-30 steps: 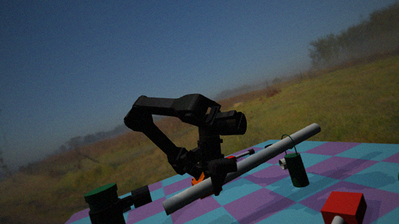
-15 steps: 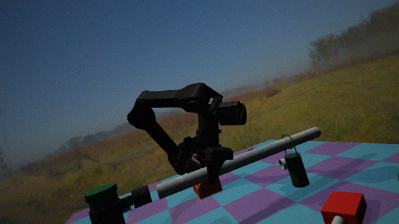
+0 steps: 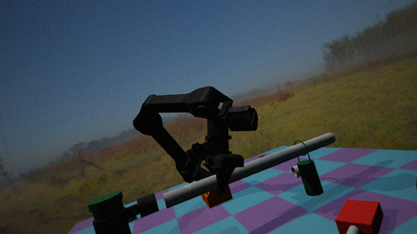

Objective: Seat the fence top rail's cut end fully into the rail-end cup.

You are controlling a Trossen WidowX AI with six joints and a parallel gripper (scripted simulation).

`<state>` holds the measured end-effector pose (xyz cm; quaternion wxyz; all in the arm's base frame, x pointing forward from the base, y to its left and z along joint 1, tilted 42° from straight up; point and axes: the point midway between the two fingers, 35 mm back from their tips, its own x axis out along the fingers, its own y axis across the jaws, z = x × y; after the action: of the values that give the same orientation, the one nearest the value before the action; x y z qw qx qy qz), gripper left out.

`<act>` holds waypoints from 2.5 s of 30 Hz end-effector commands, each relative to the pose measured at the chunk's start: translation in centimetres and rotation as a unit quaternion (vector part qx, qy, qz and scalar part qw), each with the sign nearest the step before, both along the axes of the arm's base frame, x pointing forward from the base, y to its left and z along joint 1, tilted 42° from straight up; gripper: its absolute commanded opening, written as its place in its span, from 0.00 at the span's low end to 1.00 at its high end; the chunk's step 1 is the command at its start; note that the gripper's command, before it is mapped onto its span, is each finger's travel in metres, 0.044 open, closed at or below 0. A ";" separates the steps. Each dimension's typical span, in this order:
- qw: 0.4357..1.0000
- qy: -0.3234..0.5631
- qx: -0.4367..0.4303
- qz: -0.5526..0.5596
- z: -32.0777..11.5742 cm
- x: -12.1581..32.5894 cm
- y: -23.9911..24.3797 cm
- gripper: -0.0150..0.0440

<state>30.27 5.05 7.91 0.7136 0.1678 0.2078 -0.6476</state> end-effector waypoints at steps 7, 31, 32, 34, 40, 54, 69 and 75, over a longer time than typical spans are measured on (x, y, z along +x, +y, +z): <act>1.000 -0.001 0.001 0.002 0.6 0.3 0.3 0.25; 1.000 0.003 0.000 -0.001 1.8 0.6 -0.9 0.25; 1.000 0.003 0.000 -0.001 1.8 0.6 -1.0 0.25; 1.000 0.004 0.000 -0.001 2.0 0.5 -1.2 0.25; 1.000 0.004 0.000 -0.001 2.0 0.5 -1.3 0.25; 1.000 0.004 0.000 -0.001 2.0 0.5 -1.3 0.25; 1.000 0.004 0.000 -0.001 2.0 0.5 -1.3 0.25; 1.000 0.005 0.002 -0.003 1.8 0.5 -1.3 0.25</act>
<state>30.75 3.85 9.57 0.7084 0.1679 0.2142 -0.6513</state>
